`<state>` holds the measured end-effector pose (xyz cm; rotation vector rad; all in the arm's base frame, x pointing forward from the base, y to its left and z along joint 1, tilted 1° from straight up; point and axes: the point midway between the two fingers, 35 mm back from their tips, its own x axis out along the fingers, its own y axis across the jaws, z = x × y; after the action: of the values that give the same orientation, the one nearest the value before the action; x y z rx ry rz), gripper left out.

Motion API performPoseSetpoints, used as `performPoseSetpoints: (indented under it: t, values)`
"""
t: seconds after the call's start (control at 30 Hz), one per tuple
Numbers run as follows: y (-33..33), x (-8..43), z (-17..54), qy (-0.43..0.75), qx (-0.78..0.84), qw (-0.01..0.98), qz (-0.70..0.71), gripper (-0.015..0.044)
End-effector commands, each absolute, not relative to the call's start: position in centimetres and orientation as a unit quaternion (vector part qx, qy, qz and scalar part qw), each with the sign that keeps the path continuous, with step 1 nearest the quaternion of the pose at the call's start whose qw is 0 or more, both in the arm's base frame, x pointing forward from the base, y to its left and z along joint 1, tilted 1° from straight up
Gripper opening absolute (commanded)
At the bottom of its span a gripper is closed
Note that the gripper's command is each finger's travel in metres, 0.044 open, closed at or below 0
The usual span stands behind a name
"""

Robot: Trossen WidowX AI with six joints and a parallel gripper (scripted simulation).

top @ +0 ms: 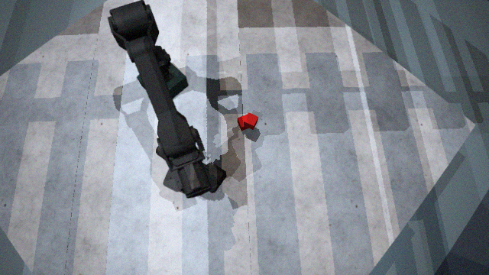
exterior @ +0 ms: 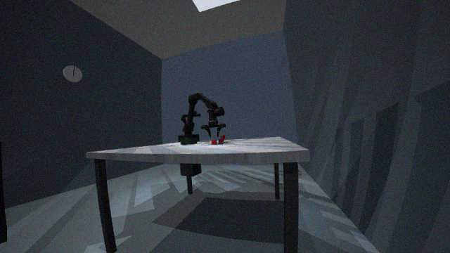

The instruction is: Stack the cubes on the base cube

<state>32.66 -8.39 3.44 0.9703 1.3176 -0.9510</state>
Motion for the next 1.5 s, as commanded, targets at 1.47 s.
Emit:
performPoseSetpoints:
  t: [1.47]
  values:
    - [-8.4,32.8,2.1,0.569,0.415,0.578,-0.413,0.0105]
